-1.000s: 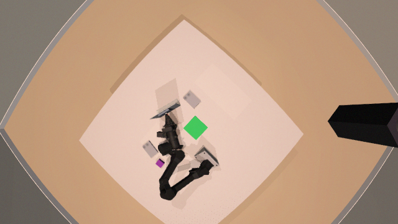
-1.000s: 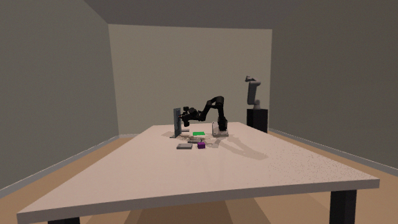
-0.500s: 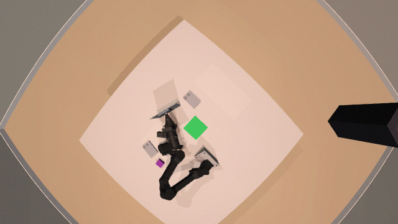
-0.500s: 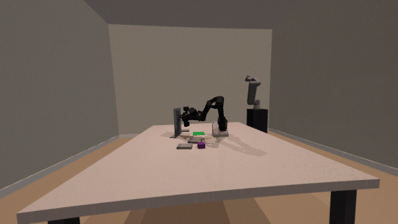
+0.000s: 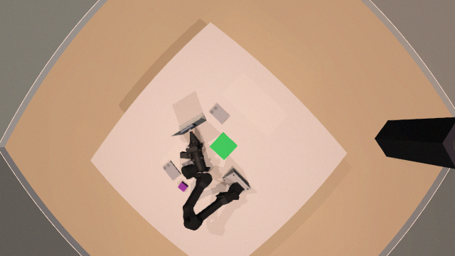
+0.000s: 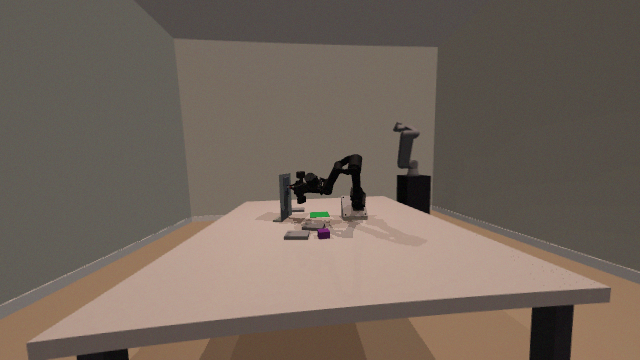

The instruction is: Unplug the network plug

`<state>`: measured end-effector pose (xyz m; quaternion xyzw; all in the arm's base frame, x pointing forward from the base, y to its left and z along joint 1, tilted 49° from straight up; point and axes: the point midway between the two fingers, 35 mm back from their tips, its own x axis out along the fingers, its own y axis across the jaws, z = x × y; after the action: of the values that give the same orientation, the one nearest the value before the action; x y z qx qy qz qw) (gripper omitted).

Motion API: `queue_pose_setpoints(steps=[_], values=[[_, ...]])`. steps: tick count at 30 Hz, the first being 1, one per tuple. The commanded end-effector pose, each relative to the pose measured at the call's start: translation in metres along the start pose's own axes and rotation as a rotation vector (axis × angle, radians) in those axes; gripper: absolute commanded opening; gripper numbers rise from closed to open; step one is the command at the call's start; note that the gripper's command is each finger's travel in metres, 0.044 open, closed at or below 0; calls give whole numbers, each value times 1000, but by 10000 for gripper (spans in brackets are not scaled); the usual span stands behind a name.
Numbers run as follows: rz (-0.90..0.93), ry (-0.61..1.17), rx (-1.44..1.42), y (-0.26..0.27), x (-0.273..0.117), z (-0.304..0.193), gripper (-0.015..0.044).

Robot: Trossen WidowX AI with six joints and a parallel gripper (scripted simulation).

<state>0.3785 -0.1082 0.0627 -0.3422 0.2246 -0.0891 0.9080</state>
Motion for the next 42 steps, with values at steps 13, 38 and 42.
queue_pose_setpoints(steps=[13, 38, 42], values=[[2, 0, 4, 0, -10, -3, 0], [3, 0, 4, 1, -25, -8, 0], [3, 0, 4, 1, -27, -9, 0]])
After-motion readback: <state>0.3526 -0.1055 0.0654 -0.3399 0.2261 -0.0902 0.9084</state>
